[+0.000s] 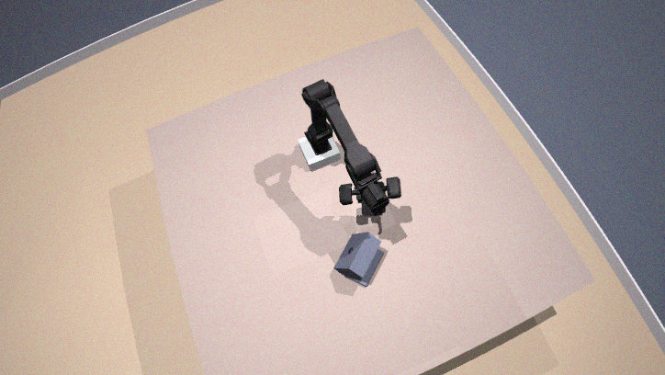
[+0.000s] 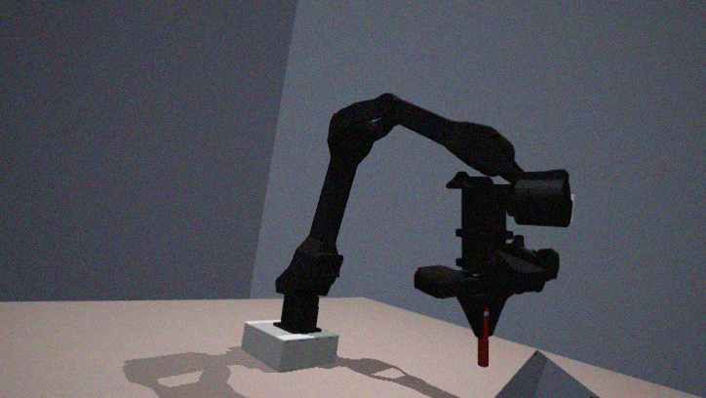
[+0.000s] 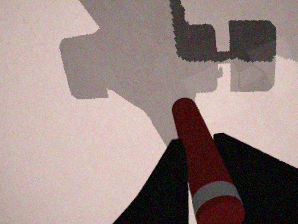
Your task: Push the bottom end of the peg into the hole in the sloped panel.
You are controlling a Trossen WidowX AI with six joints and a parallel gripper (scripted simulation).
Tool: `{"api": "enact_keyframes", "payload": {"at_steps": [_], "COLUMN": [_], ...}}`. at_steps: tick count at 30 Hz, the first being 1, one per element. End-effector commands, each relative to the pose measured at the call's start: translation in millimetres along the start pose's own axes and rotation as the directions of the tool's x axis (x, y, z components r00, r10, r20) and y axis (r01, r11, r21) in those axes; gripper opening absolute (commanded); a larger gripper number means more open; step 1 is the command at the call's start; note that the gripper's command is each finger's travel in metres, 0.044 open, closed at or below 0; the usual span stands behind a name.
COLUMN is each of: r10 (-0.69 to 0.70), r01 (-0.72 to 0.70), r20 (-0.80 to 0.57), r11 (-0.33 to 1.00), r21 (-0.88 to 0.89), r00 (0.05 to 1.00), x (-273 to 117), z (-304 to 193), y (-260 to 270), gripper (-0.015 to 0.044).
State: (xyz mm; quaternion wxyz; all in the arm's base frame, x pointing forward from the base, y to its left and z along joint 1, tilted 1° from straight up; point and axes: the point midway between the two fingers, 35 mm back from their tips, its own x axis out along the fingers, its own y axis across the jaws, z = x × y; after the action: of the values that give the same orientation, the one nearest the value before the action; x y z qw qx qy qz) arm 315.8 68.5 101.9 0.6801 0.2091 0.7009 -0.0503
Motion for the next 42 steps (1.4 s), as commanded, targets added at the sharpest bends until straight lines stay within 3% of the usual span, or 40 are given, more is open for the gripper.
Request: {"api": "enact_keyframes", "payload": {"at_steps": [1, 42], "r10": [0.022, 0.2], "r01": [-0.022, -0.201], "r20": [-0.004, 0.021], "r11": [1.0, 0.978], "r21": [0.001, 0.051], "r00": [1.0, 0.98], "x": [0, -10], "z": [3, 31], "y": [-3, -36], "gripper": [0.0, 0.0]}}
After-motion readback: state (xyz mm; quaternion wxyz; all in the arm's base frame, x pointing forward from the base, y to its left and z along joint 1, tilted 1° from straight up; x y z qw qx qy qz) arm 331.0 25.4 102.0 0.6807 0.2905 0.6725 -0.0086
